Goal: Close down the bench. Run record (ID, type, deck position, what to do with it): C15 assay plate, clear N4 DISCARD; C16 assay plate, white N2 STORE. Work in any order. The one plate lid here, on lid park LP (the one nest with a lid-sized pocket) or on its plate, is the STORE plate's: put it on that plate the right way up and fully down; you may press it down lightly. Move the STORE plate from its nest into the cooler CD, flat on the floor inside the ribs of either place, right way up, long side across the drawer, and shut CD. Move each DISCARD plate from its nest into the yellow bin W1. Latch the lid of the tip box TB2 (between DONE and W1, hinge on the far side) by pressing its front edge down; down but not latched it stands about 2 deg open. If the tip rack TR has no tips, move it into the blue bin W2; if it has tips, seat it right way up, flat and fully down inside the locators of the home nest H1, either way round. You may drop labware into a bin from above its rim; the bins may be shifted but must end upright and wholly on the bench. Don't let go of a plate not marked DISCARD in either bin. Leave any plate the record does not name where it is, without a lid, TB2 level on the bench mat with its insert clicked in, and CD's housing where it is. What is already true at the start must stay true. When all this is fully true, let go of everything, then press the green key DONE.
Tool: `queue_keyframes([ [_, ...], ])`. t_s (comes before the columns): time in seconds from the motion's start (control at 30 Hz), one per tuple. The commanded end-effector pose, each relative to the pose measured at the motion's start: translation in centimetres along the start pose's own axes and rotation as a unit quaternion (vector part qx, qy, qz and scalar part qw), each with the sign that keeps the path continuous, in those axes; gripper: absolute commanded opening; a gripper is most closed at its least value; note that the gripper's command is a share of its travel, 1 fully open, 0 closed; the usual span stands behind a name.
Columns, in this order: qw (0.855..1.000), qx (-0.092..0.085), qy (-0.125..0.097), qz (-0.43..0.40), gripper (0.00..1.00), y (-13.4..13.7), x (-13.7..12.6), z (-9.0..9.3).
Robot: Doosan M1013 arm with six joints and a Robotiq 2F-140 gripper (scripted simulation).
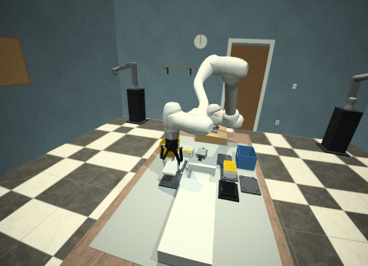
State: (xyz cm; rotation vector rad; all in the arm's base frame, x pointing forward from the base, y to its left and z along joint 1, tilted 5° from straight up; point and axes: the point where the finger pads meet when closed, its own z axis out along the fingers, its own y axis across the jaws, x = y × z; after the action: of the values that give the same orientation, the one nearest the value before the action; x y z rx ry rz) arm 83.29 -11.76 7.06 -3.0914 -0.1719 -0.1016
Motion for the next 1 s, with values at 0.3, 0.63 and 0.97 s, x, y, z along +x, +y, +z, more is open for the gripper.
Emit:
queue_keyframes([
  [0.3, 1.000, 0.000, 0.000, 0.000, 0.00, 0.0, 0.0, -1.4],
  [0.63, 1.000, 0.000, 0.000, 0.000, 0.00, 0.0, 0.0, -2.5],
  [0.97, 1.000, 0.000, 0.000, 0.000, 0.00, 0.0, 0.0, -3.8],
])
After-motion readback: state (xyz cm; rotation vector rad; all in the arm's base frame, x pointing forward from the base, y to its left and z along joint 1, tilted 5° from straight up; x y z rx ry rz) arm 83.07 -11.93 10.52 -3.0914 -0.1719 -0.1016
